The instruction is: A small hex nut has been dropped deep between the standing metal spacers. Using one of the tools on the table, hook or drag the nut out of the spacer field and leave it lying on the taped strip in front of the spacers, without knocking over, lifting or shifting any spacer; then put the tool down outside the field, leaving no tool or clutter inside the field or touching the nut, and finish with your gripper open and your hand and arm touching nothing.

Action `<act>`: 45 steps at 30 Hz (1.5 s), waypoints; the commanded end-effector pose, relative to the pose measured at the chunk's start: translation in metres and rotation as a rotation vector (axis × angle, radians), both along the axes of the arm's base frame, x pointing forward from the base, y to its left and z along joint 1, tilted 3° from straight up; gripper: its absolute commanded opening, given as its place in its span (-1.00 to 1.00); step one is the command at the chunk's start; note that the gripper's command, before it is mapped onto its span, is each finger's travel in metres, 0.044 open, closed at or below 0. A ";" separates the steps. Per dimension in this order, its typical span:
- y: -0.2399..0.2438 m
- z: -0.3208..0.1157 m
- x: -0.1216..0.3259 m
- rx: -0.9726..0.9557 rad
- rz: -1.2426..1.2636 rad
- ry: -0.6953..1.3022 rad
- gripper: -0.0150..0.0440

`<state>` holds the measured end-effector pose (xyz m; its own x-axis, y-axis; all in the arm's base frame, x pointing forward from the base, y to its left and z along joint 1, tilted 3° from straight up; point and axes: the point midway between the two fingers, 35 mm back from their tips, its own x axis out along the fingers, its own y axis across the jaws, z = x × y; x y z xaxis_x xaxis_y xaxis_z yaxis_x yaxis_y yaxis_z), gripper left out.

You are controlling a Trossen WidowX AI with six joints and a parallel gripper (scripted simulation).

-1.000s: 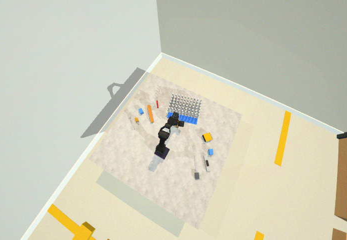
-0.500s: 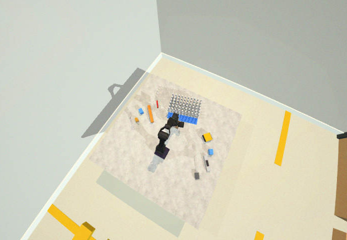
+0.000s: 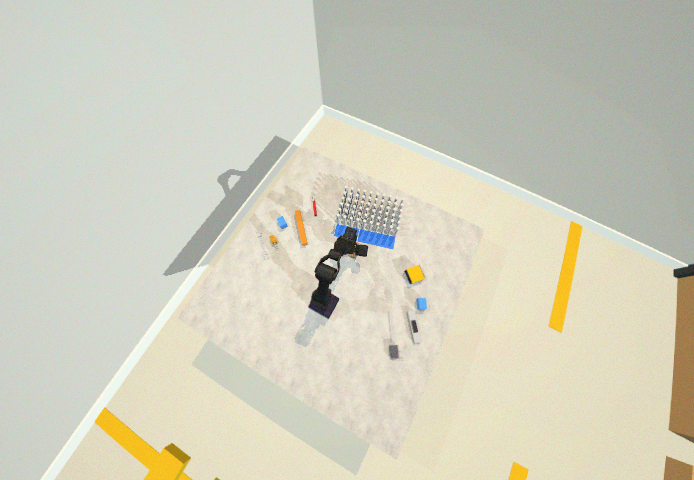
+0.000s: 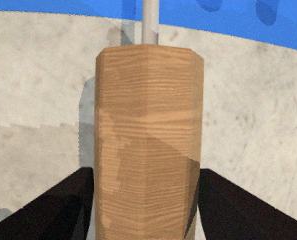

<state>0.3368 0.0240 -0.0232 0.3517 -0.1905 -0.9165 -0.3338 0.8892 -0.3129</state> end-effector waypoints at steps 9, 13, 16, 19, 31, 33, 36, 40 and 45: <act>-0.003 0.000 -0.010 -0.001 0.004 0.003 -0.49; -0.004 0.000 -0.012 -0.001 0.004 0.004 -0.49; -0.004 0.000 -0.013 -0.001 0.003 0.004 -0.49; -0.005 0.000 -0.015 -0.001 0.003 0.004 -0.49; -0.008 0.001 -0.022 -0.001 0.003 0.005 -0.49; -0.008 0.001 -0.023 -0.002 0.003 0.005 -0.49; -0.009 0.001 -0.025 -0.002 0.003 0.005 -0.49; -0.009 0.001 -0.027 -0.002 0.003 0.005 -0.49; -0.011 0.001 -0.030 -0.002 0.003 0.006 -0.49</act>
